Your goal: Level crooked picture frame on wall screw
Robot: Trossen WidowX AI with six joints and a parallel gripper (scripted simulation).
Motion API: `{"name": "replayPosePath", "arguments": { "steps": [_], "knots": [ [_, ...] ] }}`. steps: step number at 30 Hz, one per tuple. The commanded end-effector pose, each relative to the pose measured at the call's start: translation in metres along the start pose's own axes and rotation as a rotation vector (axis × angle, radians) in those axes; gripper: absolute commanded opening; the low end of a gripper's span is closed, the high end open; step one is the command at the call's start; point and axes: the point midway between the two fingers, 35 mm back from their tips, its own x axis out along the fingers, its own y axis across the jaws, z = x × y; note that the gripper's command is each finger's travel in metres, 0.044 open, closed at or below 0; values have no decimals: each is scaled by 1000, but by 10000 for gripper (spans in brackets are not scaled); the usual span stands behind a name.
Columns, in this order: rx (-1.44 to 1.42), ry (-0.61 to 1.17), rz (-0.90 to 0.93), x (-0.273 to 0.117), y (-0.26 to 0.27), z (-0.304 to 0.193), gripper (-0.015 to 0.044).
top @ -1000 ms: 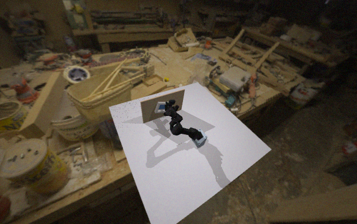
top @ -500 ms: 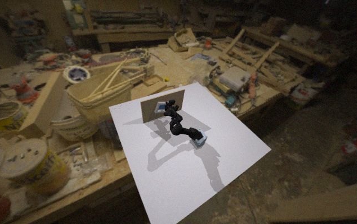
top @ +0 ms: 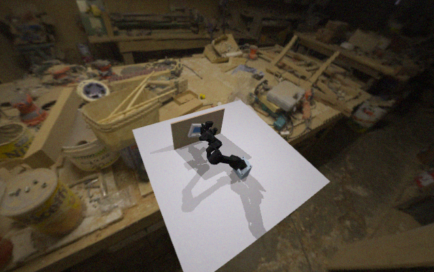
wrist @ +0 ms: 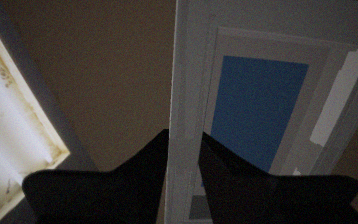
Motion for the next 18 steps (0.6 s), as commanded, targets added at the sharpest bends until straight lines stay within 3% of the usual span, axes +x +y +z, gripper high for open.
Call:
{"name": "replayPosePath", "arguments": {
  "steps": [1,18],
  "knots": [
    [4,9,18,0,4,-4,0],
    [4,9,18,0,6,-10,0]
  ]
}}
